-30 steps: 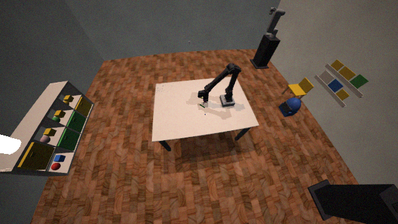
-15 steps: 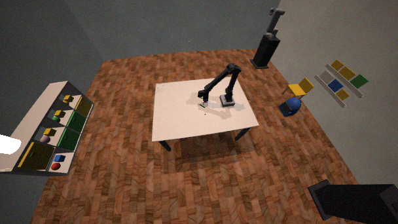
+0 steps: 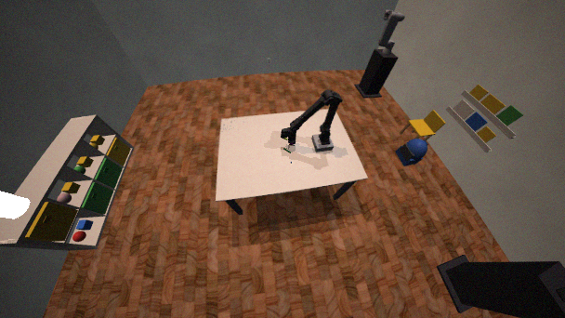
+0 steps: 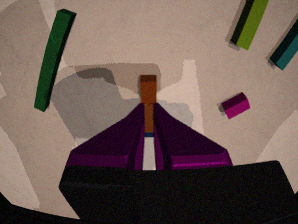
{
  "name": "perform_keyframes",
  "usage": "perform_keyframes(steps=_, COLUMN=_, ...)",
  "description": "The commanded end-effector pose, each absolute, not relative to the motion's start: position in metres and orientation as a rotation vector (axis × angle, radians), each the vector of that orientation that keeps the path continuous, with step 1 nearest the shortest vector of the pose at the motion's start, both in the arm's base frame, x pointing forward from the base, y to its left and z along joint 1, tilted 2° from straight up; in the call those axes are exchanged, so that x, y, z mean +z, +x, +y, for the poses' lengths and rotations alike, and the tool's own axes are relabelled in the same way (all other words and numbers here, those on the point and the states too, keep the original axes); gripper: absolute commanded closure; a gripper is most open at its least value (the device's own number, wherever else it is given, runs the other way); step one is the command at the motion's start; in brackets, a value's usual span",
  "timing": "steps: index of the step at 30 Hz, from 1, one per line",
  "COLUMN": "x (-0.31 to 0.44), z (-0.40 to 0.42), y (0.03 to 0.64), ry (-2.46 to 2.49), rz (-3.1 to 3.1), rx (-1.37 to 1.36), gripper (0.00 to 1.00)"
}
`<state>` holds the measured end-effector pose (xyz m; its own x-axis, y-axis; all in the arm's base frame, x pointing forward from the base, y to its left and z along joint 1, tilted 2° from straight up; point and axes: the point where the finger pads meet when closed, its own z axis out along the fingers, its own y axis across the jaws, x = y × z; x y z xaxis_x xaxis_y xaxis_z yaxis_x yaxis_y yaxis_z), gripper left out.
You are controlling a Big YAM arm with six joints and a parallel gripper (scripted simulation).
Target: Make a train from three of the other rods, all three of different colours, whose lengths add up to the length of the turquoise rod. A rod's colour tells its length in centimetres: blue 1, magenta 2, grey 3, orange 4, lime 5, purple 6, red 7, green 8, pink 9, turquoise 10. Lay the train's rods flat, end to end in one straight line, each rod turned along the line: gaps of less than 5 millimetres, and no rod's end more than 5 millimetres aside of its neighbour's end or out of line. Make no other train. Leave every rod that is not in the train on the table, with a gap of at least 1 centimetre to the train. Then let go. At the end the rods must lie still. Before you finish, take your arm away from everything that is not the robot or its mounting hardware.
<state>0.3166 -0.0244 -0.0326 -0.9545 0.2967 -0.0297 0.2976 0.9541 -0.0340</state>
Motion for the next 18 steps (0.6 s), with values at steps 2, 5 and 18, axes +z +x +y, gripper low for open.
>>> perform_keyframes(steps=2, x=-0.0342, z=-0.0282, y=0.3189, ry=0.497, rz=3.082, rx=-0.063, gripper=0.96)
perform_keyframes(steps=5, x=-0.0342, z=-0.0282, y=0.3189, ry=0.497, rz=3.082, rx=-0.063, gripper=0.96)
perform_keyframes(steps=18, x=-0.0391, z=-0.0287, y=0.3176, ry=0.496, rz=3.076, rx=-0.062, gripper=0.96)
